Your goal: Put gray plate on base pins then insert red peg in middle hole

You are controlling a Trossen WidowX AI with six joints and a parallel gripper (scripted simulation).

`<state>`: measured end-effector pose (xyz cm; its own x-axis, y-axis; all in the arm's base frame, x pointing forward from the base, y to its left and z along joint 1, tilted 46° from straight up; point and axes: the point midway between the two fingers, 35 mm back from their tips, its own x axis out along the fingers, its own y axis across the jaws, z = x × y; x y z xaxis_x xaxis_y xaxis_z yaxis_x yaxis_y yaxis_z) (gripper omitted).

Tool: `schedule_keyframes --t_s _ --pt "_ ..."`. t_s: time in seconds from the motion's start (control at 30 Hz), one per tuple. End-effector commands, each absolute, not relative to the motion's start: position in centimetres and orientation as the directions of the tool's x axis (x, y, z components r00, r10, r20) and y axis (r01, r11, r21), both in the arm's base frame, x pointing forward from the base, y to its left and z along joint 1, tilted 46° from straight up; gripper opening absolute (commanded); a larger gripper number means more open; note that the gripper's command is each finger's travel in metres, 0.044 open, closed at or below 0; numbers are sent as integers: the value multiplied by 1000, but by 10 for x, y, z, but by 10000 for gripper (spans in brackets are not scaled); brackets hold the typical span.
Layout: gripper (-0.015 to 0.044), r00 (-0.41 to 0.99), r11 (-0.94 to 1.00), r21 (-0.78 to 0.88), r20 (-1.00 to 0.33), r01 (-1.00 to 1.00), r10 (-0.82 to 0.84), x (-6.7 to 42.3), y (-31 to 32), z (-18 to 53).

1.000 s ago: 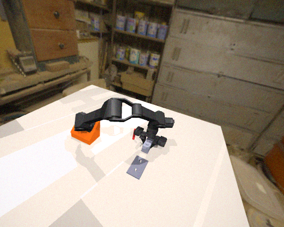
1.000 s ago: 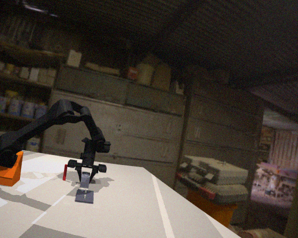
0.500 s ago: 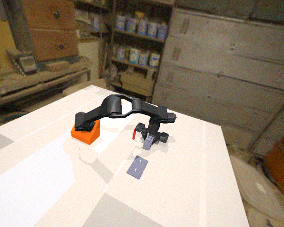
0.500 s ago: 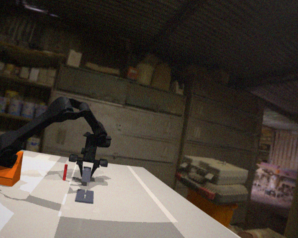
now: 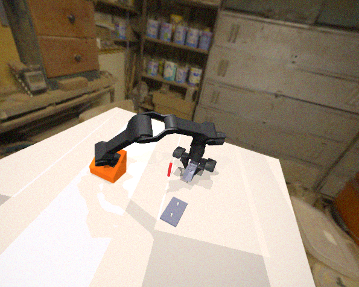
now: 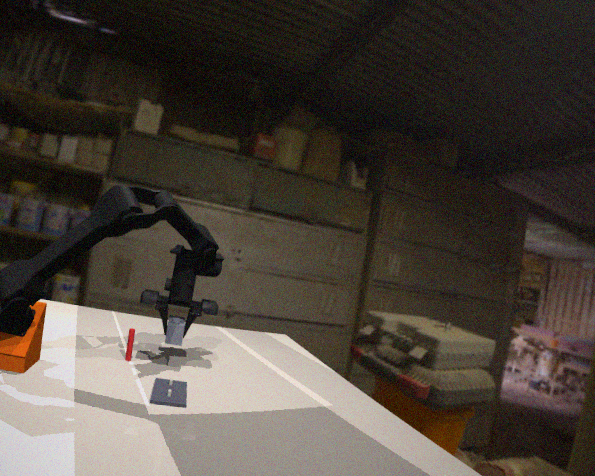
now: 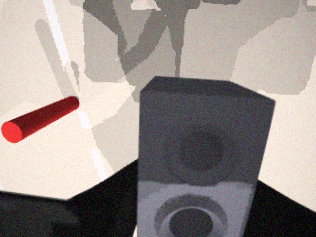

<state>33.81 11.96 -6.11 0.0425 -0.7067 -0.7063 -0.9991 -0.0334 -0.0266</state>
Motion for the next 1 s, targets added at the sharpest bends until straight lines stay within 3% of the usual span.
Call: schedule_keyframes --t_s 0.0,0.57,0.97 --pt "0 44 -29 -32 -710 -999 -702 337 132 -50" --pt "0 42 -28 -32 -708 -999 -705 326 162 -18" --pt "0 43 -29 -32 -715 -999 -697 338 132 -7"
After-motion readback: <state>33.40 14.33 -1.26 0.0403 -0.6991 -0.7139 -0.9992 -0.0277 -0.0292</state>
